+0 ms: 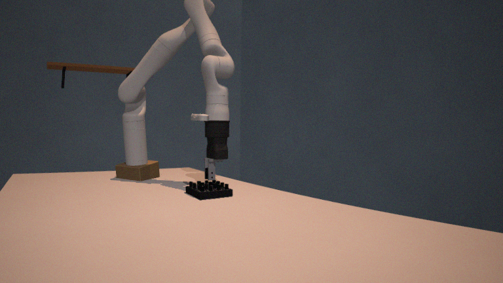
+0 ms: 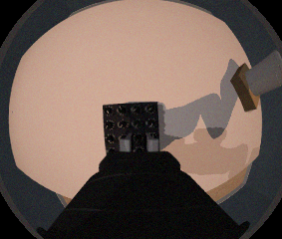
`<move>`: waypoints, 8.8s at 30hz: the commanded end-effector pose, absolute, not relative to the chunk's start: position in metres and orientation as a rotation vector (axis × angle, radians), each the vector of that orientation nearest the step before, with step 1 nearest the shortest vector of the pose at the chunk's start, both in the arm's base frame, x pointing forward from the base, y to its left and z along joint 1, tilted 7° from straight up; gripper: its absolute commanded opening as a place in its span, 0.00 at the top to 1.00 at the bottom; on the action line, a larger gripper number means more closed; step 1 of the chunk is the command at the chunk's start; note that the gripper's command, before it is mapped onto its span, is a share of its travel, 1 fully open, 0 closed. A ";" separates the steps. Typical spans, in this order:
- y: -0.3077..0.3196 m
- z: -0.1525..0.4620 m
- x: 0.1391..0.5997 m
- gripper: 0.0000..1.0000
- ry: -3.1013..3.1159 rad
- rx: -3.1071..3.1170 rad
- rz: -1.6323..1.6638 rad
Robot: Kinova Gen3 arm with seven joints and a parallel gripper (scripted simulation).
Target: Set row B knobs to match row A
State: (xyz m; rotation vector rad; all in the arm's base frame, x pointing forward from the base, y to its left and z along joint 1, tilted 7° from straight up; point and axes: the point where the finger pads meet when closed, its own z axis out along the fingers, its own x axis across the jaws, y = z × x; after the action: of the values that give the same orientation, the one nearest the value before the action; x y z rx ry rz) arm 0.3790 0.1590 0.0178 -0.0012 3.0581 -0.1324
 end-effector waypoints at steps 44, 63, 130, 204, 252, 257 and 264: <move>0.159 0.019 0.379 0.54 3.058 -0.008 -0.136; 0.159 0.019 0.380 0.54 3.059 -0.007 -0.140; 0.162 0.007 0.383 0.54 3.053 -0.009 -0.123; 0.160 0.004 0.383 0.70 3.055 -0.008 -0.129; 0.158 0.005 0.382 0.70 3.027 -0.537 -0.159; 0.158 0.005 0.382 0.70 3.006 -0.662 -0.164; 0.158 0.005 0.382 0.70 2.952 -0.900 -0.171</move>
State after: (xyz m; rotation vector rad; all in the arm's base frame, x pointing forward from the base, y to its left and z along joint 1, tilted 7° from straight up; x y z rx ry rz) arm 0.3817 0.1597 0.0050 -0.8191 2.9742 -0.1741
